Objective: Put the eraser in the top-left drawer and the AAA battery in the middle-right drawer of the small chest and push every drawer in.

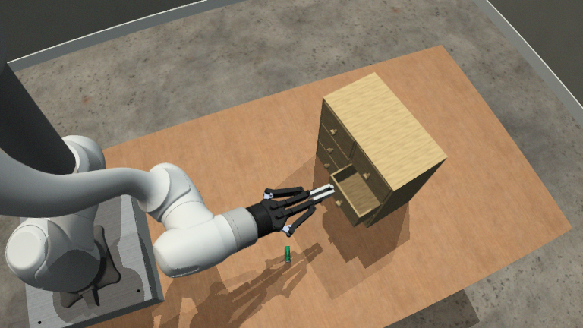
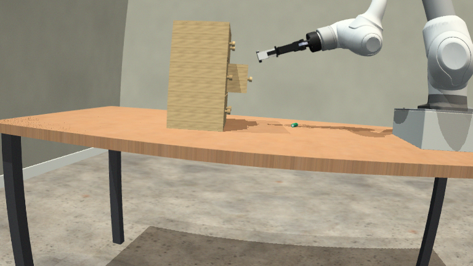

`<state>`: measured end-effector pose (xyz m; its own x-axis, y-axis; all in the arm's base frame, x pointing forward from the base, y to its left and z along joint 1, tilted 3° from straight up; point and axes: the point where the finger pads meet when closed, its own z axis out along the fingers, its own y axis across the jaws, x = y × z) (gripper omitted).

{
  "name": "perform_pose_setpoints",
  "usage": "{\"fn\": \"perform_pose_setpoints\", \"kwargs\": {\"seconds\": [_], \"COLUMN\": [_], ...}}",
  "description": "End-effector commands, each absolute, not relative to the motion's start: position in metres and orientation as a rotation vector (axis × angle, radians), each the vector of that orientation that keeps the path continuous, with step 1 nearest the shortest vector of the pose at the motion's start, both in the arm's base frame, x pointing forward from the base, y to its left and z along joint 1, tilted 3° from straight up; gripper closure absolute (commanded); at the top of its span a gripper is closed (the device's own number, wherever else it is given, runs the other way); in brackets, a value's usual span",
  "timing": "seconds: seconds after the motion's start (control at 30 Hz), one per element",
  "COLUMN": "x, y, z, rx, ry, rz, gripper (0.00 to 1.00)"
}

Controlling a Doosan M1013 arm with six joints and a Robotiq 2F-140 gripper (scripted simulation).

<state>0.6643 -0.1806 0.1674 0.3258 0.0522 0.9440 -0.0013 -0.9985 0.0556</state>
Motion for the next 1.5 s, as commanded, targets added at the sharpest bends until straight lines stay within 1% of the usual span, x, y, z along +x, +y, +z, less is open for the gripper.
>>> {"fn": "perform_pose_setpoints", "kwargs": {"seconds": [0.0, 0.5, 0.9, 1.47], "x": [0.668, 0.723, 0.737, 0.739], "y": [-0.181, -0.181, -0.181, -0.181], "z": [0.167, 0.168, 0.169, 0.169], "rx": [2.520, 2.520, 2.520, 2.520], "ry": [0.048, 0.048, 0.048, 0.048], "rz": [1.797, 1.797, 1.797, 1.797], "gripper": [0.97, 0.97, 0.97, 0.97]}}
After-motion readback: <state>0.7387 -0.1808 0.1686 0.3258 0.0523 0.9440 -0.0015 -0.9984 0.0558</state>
